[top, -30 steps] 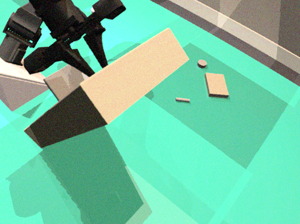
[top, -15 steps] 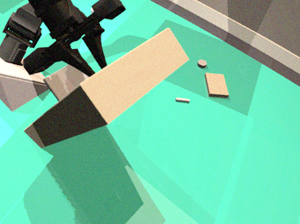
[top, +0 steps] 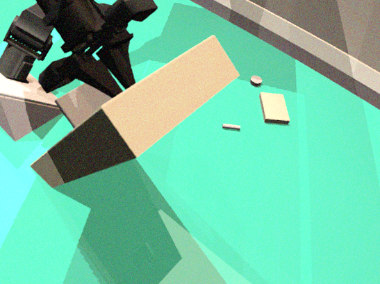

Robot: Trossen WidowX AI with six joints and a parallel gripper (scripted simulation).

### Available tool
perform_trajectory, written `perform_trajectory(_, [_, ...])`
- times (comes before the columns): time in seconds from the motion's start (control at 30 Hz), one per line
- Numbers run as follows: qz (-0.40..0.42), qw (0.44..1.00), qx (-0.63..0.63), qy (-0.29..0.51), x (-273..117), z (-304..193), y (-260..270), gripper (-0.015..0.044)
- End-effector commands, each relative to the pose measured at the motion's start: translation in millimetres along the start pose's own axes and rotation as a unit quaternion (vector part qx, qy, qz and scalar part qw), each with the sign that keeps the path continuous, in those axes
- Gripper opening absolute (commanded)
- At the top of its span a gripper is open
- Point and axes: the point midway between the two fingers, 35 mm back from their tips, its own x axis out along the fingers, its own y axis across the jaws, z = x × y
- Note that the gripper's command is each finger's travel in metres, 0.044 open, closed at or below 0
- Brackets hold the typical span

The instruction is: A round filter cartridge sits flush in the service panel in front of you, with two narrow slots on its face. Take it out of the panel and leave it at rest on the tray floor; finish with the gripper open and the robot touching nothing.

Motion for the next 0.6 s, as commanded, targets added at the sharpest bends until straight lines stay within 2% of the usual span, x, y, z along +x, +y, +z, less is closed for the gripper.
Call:
perform_trajectory(0.0, [0.005, 0.998, 0.063, -0.002, 7.2, 1.8, 0.8, 0.0000])
perform_trajectory(0.57, [0.005, 0.936, 0.351, 0.000, 8.6, 1.9, 0.8, 0.0000])
